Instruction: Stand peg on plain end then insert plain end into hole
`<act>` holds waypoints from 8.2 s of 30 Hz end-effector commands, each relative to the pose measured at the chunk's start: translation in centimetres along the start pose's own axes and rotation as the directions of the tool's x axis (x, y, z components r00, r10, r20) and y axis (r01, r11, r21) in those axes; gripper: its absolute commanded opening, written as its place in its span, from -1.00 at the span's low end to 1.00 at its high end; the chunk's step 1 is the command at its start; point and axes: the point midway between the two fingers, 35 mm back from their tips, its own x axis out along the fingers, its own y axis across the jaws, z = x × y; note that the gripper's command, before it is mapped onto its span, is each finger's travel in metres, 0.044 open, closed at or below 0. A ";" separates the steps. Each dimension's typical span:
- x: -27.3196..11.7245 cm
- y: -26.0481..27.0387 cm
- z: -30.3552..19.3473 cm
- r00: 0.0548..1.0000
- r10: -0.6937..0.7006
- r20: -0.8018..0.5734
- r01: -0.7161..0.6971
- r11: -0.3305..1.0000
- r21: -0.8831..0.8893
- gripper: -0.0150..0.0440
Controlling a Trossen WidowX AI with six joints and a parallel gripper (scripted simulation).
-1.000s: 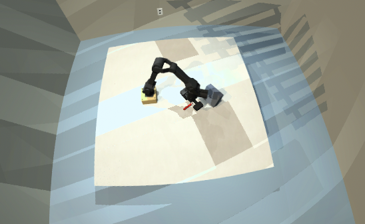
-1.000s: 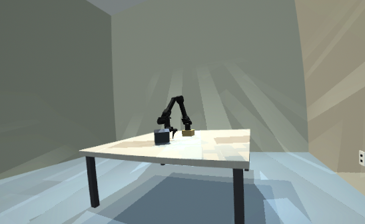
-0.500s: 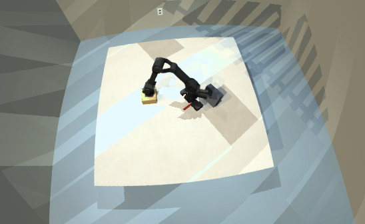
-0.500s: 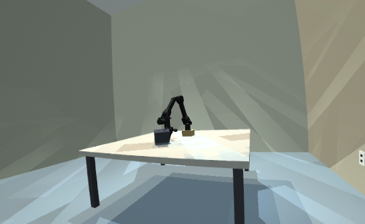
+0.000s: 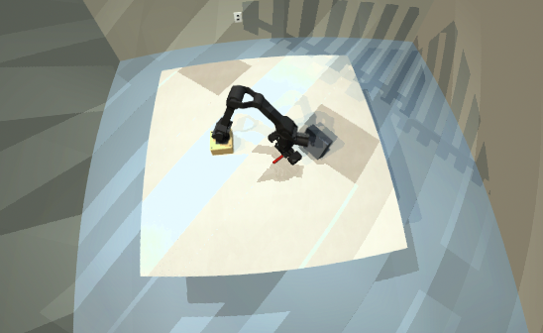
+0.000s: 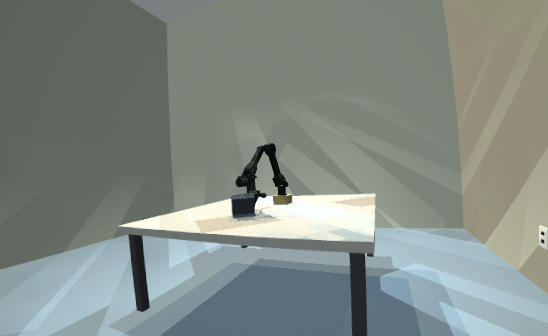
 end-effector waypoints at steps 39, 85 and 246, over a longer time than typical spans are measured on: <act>-1.8 0.0 -1.4 0.956 0.000 0.294 0.001 1.000 -0.001 -0.33; -3.5 0.0 -4.1 0.770 0.000 0.639 0.002 1.000 -0.003 -0.33; -3.2 -0.2 -10.4 0.264 -0.005 0.965 0.020 1.000 0.000 -0.33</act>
